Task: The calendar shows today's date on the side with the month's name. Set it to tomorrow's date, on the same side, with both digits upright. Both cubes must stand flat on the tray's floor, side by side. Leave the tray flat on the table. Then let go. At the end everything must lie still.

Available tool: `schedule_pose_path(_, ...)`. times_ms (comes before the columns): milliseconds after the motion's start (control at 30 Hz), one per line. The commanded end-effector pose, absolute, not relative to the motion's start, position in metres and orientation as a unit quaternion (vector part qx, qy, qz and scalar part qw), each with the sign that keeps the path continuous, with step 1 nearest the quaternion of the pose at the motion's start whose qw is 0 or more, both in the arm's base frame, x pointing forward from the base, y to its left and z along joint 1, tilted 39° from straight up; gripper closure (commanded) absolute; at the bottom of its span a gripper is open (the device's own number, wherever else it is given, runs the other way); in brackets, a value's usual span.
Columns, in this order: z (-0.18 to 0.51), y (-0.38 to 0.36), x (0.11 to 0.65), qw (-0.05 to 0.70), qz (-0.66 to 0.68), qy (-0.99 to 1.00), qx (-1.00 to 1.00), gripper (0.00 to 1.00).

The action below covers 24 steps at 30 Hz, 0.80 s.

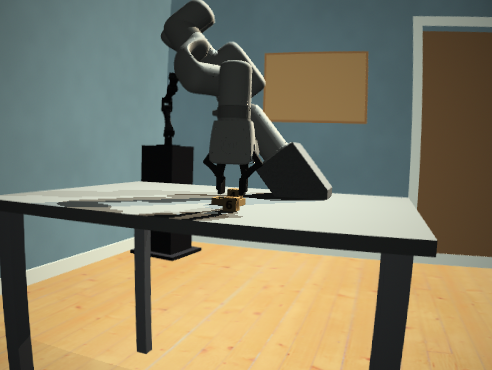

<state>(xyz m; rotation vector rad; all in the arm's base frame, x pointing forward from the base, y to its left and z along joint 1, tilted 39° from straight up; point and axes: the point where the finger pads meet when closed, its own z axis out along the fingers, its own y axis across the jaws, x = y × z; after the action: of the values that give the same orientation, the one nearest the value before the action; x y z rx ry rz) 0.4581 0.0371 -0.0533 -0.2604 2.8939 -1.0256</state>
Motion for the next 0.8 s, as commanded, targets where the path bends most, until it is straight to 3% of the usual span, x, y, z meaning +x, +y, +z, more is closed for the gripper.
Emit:
schedule_pose_path(0, -0.052, 0.038, 0.459, 0.032, -0.332, 0.939, -0.085, 0.51)
schedule_pose_path(767, -0.068, 0.026, 0.462, 0.032, -0.332, 0.939, -0.085, 0.51)
